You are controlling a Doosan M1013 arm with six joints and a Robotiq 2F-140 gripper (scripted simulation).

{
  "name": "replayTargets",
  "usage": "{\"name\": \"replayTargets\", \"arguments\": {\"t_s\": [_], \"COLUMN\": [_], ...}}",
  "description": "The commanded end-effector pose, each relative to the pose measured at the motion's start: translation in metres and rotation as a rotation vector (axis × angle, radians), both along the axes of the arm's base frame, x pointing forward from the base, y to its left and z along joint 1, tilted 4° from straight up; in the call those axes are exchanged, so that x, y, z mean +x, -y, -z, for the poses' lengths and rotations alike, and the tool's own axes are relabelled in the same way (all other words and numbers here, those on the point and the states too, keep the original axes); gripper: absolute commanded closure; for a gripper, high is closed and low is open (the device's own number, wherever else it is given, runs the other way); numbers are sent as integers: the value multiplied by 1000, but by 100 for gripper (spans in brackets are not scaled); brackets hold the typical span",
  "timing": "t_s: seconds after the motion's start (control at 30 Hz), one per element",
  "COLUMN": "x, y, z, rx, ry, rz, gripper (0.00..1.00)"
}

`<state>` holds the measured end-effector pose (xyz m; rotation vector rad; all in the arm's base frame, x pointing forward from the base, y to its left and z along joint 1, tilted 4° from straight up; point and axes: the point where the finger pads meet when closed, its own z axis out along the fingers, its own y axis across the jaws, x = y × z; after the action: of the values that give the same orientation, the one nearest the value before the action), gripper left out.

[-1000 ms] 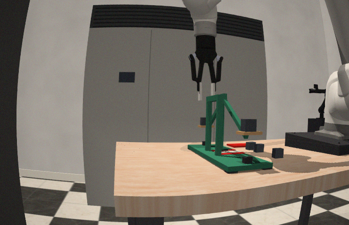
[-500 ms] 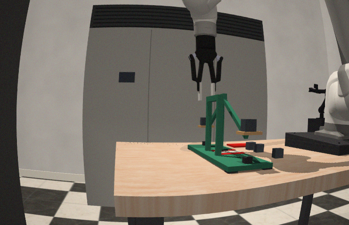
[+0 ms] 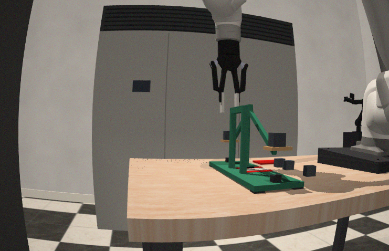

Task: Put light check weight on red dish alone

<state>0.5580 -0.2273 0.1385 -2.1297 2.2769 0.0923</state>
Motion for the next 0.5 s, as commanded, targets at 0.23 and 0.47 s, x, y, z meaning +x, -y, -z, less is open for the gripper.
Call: {"name": "replayTargets", "arguments": {"t_s": [0.23,0.47], "x": [2,2], "y": [-5,-6], "z": [11,21], "rx": [4,4], "ry": [3,3], "rz": [2,2], "gripper": [65,65]}}
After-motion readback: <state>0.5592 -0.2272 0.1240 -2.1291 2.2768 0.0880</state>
